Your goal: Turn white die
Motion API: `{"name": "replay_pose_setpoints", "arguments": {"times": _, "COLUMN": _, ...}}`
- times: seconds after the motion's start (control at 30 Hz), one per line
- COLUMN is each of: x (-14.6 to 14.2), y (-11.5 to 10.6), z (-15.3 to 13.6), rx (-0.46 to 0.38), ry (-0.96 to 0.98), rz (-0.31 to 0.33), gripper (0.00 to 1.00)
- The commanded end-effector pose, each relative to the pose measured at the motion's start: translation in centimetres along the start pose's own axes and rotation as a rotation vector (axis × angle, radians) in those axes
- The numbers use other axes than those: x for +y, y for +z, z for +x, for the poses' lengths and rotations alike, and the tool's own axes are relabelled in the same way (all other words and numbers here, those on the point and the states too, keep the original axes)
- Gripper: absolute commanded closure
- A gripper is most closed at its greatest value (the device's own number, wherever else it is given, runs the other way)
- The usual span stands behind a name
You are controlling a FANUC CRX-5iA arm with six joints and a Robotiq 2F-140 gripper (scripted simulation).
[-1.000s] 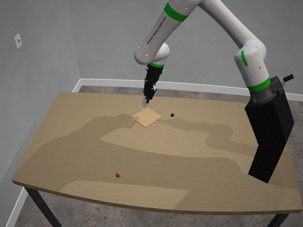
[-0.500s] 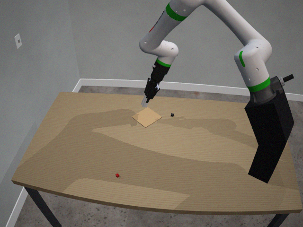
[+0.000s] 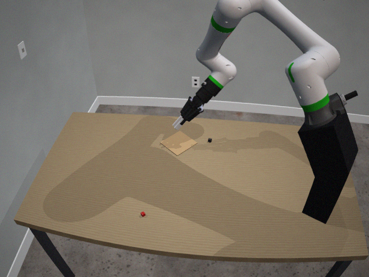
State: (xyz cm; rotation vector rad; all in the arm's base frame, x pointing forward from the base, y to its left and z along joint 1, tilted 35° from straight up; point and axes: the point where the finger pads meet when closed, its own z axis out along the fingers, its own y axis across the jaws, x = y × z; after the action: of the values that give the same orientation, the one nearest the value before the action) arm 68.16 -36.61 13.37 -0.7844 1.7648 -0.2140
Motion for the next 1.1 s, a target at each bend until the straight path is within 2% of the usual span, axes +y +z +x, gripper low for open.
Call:
{"name": "replay_pose_setpoints", "arguments": {"times": 0.0, "x": 0.4, "y": 0.0, "z": 0.5, "rx": -0.153, "ry": -0.005, "rz": -0.003, "gripper": 0.84}}
{"name": "replay_pose_setpoints", "arguments": {"times": 0.07, "x": 0.4, "y": 0.0, "z": 0.5, "rx": -0.153, "ry": -0.005, "rz": -0.003, "gripper": 0.84}}
{"name": "replay_pose_setpoints", "arguments": {"times": 0.13, "x": 0.3, "y": -0.2, "z": 0.6, "rx": -0.208, "ry": -0.008, "rz": 0.003, "gripper": 0.84}}
{"name": "replay_pose_setpoints", "arguments": {"times": 0.23, "x": 0.2, "y": -0.4, "z": 0.7, "rx": -0.242, "ry": -0.011, "rz": 0.008, "gripper": 0.84}}
{"name": "replay_pose_setpoints", "arguments": {"times": 0.63, "x": 0.2, "y": -0.1, "z": 1.0, "rx": -0.243, "ry": -0.005, "rz": -0.003, "gripper": 0.84}}
{"name": "replay_pose_setpoints", "arguments": {"times": 1.07, "x": 0.3, "y": 3.2, "z": 4.5, "rx": -0.243, "ry": -0.004, "rz": -0.004, "gripper": 0.84}}
